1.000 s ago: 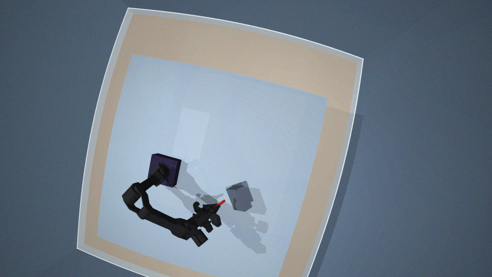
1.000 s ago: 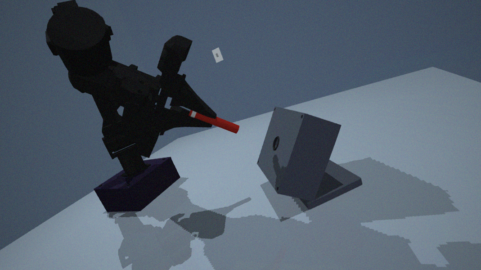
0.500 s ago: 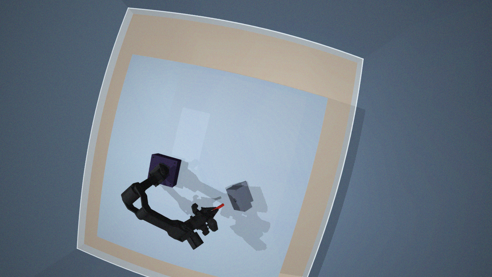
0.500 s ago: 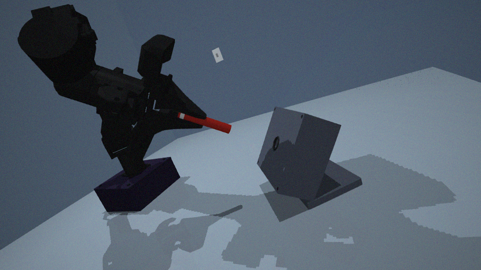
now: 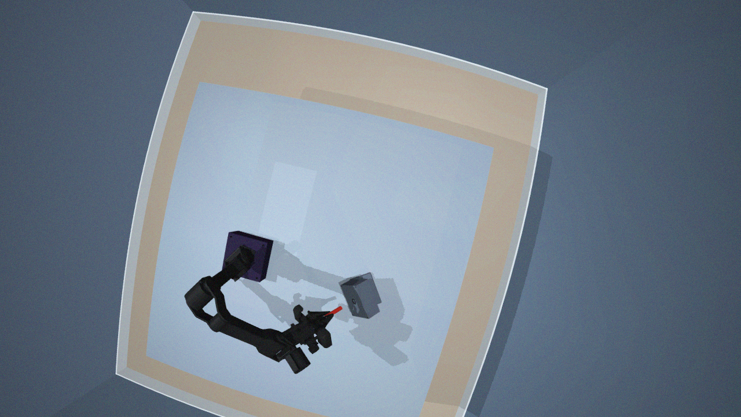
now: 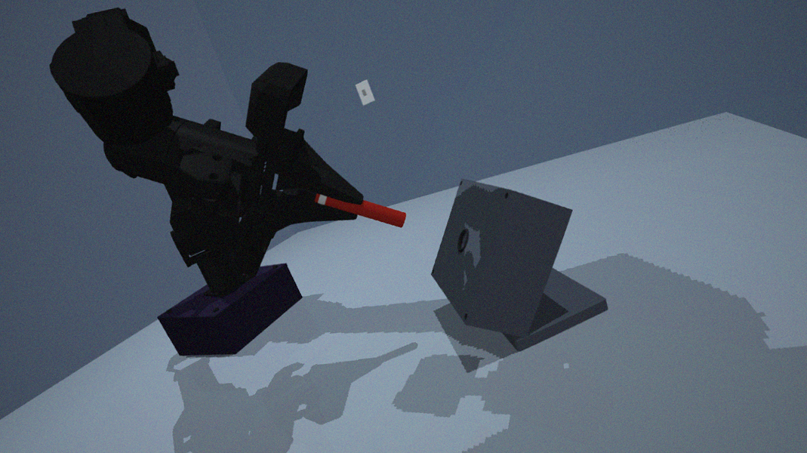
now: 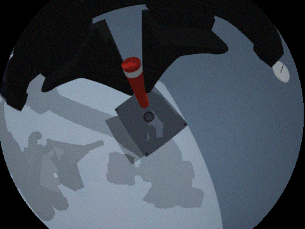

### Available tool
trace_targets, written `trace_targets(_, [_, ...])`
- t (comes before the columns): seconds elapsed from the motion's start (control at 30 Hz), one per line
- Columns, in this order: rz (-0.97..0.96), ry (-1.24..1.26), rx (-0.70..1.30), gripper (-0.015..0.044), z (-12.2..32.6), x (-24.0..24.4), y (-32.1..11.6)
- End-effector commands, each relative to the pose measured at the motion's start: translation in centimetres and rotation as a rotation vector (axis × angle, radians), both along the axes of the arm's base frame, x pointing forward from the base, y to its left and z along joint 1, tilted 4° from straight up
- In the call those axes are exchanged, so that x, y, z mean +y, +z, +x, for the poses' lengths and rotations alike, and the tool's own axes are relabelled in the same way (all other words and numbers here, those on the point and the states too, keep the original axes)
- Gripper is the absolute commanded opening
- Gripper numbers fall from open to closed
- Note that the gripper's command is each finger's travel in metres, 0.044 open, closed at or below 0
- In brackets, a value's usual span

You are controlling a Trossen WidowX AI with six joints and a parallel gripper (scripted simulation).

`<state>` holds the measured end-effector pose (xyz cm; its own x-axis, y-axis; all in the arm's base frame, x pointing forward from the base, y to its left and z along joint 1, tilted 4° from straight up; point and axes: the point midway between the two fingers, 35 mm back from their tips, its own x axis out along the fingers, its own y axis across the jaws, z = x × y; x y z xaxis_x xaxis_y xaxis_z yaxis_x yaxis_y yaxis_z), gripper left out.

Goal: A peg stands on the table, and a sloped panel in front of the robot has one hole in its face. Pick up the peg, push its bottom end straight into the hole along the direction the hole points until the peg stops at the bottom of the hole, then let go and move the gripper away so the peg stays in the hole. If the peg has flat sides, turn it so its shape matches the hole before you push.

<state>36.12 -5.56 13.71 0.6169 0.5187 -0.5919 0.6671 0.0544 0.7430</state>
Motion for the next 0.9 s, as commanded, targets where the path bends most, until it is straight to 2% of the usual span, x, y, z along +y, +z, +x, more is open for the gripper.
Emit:
trace_targets(0.0, [0.008,-0.009,0.005,0.0,0.3,0.1,-0.5])
trace_targets(0.87, [0.023,-0.023,-0.019,0.0,2.0,1.1,-2.0])
